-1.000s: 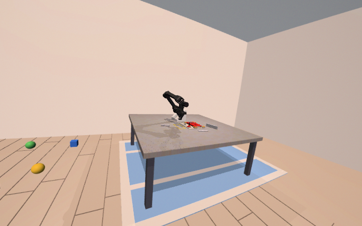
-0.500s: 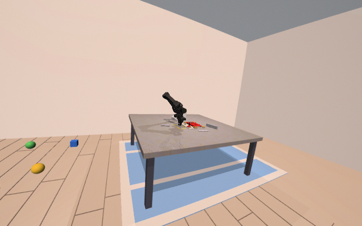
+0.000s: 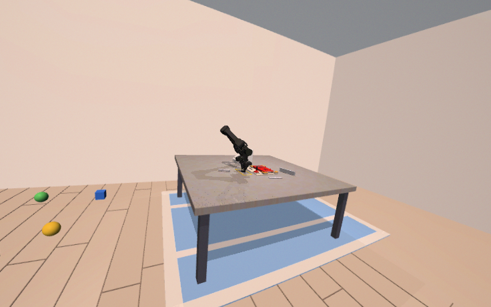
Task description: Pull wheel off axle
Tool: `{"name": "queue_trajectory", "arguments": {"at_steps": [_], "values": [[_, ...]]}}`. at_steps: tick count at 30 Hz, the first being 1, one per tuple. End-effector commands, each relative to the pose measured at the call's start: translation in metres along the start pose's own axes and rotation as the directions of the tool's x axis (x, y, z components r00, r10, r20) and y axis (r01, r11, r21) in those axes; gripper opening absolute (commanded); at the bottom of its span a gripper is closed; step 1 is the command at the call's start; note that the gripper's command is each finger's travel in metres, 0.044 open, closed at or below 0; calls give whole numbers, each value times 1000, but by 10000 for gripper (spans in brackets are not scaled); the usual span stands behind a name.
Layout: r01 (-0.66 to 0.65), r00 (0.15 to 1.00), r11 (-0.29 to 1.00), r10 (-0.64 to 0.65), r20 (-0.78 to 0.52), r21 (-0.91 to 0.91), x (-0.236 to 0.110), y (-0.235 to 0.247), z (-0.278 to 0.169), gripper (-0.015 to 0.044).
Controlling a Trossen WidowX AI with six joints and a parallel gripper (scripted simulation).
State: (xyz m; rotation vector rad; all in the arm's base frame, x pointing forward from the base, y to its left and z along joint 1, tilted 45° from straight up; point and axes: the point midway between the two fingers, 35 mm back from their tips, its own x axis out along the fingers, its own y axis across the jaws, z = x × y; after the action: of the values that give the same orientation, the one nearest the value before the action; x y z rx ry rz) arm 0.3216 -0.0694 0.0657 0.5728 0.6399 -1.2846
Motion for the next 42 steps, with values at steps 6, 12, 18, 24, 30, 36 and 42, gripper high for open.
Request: {"name": "queue_trajectory", "arguments": {"at_steps": [6,12,18,24,30,36,42], "values": [[-3,1000,1000,3,-1,-1,-43,1,-1,300],[-6,1000,1000,6,-6,-13,-53,0,-5,326],[-2,1000,1000,2,-15,-12,-85,-42,-29,440],[1,1000,1000,-1,-2,-8,-105,-82,-40,440],[1,1000,1000,-1,-2,-8,-105,-82,-40,440],[1,1000,1000,-1,-2,-8,-105,-82,-40,440],[1,1000,1000,-1,-2,-8,-105,-82,-40,440]]}}
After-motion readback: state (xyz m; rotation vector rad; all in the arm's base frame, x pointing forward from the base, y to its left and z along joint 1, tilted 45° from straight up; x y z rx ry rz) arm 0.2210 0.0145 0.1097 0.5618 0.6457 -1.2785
